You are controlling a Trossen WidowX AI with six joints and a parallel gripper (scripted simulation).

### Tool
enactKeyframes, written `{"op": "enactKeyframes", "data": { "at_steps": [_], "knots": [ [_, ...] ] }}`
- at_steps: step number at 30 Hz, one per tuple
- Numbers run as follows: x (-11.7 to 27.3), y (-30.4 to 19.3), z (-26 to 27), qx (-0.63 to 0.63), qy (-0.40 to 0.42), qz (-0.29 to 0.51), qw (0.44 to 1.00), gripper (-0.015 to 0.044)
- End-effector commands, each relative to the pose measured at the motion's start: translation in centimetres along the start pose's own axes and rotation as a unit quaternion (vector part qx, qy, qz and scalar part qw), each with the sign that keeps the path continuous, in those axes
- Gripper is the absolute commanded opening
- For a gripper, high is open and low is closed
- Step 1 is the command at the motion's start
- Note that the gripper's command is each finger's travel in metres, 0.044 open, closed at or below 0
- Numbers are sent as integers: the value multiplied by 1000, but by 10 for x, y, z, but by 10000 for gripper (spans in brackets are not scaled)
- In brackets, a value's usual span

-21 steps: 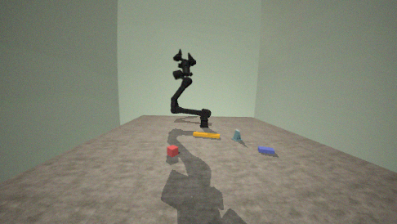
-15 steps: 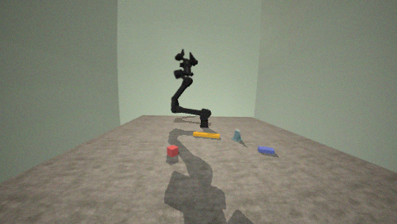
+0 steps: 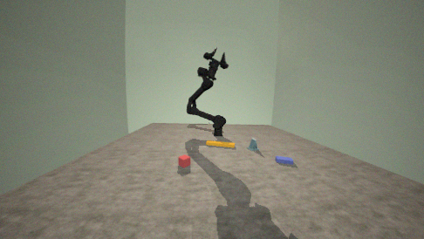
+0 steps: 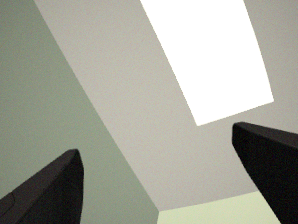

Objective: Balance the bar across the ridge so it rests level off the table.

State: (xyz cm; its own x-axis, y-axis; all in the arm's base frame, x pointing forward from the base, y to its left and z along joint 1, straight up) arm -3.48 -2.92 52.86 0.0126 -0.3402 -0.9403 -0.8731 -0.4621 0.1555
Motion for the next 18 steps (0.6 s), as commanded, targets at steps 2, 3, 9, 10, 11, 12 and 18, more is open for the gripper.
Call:
{"op": "enactKeyframes", "data": {
  "at_steps": [2,3,9,10,11,12,18],
  "knots": [
    [-10,-39,21,43,32,87,995,315],
    [-11,-46,24,51,38,104,993,315],
    [-12,-93,42,97,76,203,971,315],
    [-11,-101,44,104,82,220,967,315],
    [-10,-108,46,111,88,237,961,315],
    [-9,-116,48,118,93,253,956,315],
    [3,-162,55,155,127,351,915,315]
  ]
}}
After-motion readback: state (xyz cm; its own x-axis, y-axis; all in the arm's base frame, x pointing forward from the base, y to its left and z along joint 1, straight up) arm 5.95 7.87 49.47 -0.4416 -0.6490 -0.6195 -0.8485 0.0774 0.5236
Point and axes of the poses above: the point midway between the two fingers, 35 mm back from their tips, its own x axis back along the fingers, its own z axis across the jaws, y = z × x, the point moved 6 cm from there along x, back along the fingers, and after that the axes turned 10 degrees about -x, right-handed, at the moved point
